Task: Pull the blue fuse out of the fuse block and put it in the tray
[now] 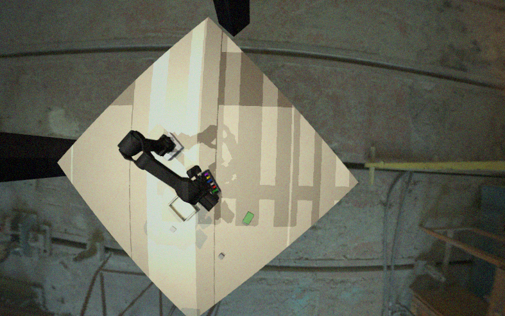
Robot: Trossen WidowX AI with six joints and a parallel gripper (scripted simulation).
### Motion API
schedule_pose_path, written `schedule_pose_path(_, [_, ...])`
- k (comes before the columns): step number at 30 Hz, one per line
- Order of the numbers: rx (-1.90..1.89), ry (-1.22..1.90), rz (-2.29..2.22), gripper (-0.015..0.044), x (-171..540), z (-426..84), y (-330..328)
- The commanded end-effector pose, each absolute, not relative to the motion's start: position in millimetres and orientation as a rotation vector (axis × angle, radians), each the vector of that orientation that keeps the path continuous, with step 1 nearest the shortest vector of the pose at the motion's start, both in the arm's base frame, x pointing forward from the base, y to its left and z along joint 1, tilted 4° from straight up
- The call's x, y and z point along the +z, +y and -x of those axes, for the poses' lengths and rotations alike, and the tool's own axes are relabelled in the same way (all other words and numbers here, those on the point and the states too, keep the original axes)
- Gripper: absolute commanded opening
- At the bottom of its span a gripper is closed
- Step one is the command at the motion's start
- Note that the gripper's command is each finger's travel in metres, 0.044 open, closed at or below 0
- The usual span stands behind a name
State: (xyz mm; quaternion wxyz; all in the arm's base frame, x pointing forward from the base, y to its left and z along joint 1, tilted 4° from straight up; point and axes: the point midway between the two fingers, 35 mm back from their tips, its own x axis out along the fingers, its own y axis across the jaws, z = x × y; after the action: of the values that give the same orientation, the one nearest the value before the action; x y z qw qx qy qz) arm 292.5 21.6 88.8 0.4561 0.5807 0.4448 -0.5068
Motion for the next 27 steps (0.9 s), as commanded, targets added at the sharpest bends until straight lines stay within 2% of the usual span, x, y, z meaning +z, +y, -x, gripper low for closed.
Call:
schedule_pose_path(1, [-1.302,1.091,-1.465,0.0073,89.1,-289.8,26.8])
schedule_pose_path(27, [-1.302,1.091,-1.465,0.0073,68.2,-291.5,27.6])
